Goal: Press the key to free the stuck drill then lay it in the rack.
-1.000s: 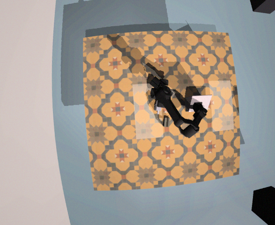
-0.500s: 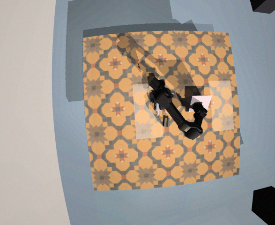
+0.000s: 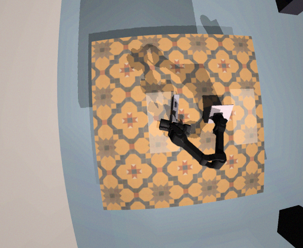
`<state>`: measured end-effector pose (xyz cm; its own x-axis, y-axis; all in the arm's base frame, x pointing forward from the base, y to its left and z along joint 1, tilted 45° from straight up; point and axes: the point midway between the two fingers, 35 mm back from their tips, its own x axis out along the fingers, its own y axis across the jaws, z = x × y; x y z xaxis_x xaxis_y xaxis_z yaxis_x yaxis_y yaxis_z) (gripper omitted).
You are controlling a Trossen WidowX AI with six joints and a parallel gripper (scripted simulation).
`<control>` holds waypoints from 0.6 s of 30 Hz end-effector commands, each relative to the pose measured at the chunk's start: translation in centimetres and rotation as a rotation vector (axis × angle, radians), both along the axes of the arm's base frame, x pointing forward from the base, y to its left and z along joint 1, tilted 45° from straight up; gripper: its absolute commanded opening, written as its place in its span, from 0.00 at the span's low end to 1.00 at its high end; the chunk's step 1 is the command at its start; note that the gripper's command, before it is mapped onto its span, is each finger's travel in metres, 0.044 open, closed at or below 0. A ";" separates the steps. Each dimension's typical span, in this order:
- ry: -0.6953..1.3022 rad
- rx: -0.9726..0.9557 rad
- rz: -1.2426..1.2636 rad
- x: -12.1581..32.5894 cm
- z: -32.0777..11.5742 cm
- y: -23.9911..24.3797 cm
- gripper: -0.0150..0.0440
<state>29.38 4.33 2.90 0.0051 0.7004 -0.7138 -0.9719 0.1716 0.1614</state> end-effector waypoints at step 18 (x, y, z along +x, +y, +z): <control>-0.073 0.007 0.058 -0.1 0.1 0.8 1.00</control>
<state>29.23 5.03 3.11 0.0138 0.7035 -0.7105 -0.9887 0.1155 0.0951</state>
